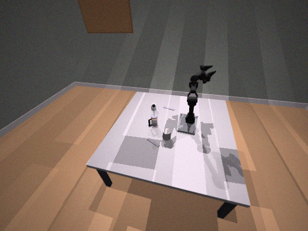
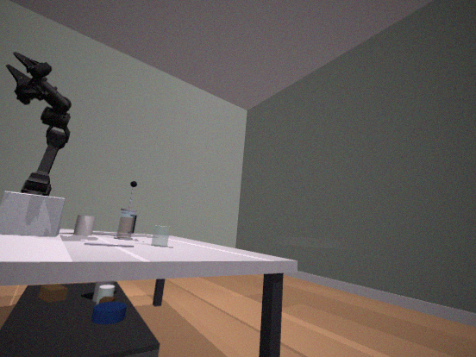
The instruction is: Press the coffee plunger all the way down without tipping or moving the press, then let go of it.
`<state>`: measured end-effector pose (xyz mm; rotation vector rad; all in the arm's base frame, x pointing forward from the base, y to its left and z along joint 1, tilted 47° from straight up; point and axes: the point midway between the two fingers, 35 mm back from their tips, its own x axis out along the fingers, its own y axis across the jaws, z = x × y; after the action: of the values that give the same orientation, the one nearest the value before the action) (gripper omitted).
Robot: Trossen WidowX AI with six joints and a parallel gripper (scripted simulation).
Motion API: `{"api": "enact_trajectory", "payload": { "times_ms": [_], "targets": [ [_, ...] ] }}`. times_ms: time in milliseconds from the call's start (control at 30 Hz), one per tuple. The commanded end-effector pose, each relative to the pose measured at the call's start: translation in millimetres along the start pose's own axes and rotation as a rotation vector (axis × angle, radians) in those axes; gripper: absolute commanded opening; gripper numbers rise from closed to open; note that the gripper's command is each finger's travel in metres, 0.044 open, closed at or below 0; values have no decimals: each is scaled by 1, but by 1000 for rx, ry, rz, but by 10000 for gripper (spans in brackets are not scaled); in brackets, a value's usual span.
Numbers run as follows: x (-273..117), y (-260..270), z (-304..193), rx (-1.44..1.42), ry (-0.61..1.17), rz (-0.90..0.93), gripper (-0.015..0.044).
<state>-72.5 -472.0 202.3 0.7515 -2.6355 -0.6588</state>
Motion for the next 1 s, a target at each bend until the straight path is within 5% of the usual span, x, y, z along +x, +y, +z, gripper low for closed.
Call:
{"api": "enact_trajectory", "payload": {
  "times_ms": [0, 167, 433, 700, 967],
  "targets": [
    [-1, -2, -2, -12, 7, -10, 426],
    [-21, -31, -32, -250, 149, -188, 440],
    [-109, -96, -89, -768, 635, -559, 440],
    [-230, -122, -110, -1109, 1276, -795, 440],
    [-354, -92, -98, -1179, 2033, -867, 440]
  ]
}}
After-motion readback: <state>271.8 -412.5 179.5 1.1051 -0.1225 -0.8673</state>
